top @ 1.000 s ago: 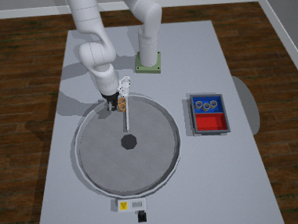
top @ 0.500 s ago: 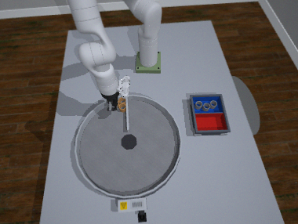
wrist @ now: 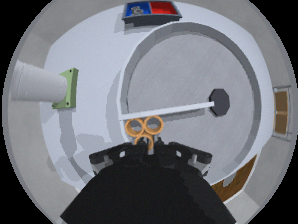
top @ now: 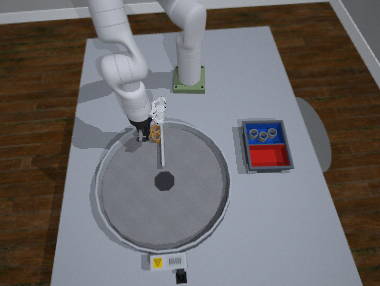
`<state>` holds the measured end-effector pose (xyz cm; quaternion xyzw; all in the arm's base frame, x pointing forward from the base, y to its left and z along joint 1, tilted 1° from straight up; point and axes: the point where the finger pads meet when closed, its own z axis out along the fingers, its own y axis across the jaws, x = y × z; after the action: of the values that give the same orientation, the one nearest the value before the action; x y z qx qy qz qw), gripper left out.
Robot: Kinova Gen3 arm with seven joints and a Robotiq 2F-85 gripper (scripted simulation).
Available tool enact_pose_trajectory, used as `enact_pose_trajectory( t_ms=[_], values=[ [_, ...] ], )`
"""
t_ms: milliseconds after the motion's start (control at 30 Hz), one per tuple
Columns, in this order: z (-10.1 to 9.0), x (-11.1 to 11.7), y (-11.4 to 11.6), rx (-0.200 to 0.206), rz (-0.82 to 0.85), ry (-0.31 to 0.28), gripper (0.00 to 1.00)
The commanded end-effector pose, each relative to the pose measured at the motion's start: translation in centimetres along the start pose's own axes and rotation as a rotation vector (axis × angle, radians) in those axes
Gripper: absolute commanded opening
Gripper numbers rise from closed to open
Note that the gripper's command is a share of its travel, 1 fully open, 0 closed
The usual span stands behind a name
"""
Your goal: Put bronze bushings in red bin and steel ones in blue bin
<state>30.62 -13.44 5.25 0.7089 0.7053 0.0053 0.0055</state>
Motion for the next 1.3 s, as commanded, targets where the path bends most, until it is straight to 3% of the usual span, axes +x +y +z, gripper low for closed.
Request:
enact_pose_trajectory(
  t_ms=[0, 1267],
  values=[
    [-0.04, -0.02, 0.04, -0.001, 0.0, -0.001, 0.0],
    [-0.99, -0.01, 0.05, -0.001, -0.001, 0.0, 0.0]
  ],
)
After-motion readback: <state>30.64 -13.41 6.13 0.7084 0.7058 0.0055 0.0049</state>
